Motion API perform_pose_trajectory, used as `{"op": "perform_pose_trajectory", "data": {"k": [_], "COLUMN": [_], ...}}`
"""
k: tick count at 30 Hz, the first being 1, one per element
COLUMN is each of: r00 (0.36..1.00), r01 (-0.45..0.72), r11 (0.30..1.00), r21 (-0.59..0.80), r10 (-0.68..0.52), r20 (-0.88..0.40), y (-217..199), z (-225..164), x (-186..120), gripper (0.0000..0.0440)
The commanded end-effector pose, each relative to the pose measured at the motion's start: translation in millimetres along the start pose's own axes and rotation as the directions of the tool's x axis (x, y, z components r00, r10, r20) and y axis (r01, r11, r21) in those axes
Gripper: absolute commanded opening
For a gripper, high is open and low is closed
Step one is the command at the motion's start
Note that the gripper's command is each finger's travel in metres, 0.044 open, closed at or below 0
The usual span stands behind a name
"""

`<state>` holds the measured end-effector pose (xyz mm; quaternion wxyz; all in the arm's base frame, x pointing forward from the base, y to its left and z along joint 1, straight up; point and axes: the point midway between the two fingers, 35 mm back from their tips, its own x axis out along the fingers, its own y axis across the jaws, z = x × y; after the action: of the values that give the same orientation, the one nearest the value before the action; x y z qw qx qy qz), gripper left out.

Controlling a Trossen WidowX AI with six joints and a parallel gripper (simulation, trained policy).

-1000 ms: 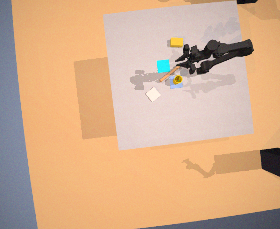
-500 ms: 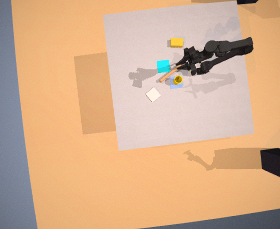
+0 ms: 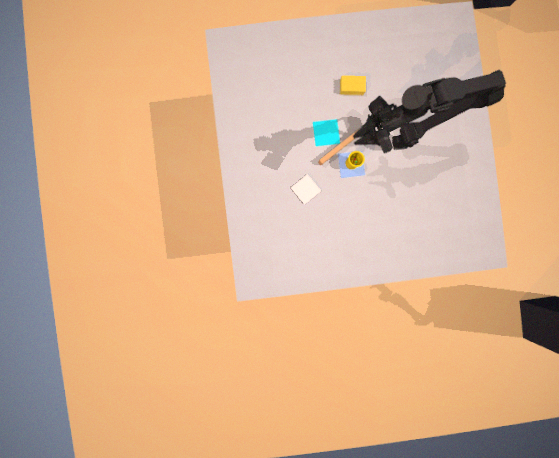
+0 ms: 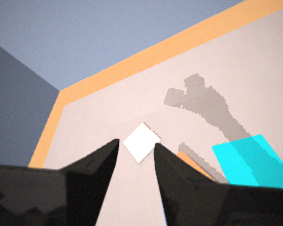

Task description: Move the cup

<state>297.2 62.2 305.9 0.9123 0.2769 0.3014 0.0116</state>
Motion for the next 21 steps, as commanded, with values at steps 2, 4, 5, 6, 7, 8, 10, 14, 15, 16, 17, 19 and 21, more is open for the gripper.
{"op": "perform_pose_trajectory", "data": {"k": [2,4,5,6,7,8,10,14,15,16,17,19,21], "r00": [0.998,0.995,0.994,0.992,0.99,0.988,0.983,0.971,0.967,0.964,0.96,0.951,0.941], "r01": [0.025,0.041,0.049,0.058,0.068,0.078,0.098,0.143,0.156,0.168,0.18,0.206,0.233], "r11": [0.997,0.994,0.993,0.991,0.989,0.986,0.981,0.967,0.963,0.959,0.955,0.945,0.936], "r21": [0.07,0.097,0.109,0.122,0.135,0.147,0.17,0.211,0.22,0.229,0.237,0.252,0.265], "r10": [-0.021,-0.032,-0.038,-0.044,-0.05,-0.057,-0.069,-0.096,-0.103,-0.111,-0.118,-0.133,-0.149], "r20": [-0.064,-0.09,-0.103,-0.116,-0.129,-0.142,-0.168,-0.219,-0.231,-0.244,-0.256,-0.28,-0.303], "y": [4,5,5,6,6,6,7,7,7,7,7,7,6], "z": [-5,-8,-10,-11,-12,-14,-17,-23,-25,-26,-28,-31,-34], "x": [0,1,1,1,1,1,1,2,2,2,2,2,3], "gripper": [0.0152,0.0152,0.0153,0.0153,0.0153,0.0153,0.0153,0.0154,0.0153,0.0153,0.0153,0.0153,0.0152]}}
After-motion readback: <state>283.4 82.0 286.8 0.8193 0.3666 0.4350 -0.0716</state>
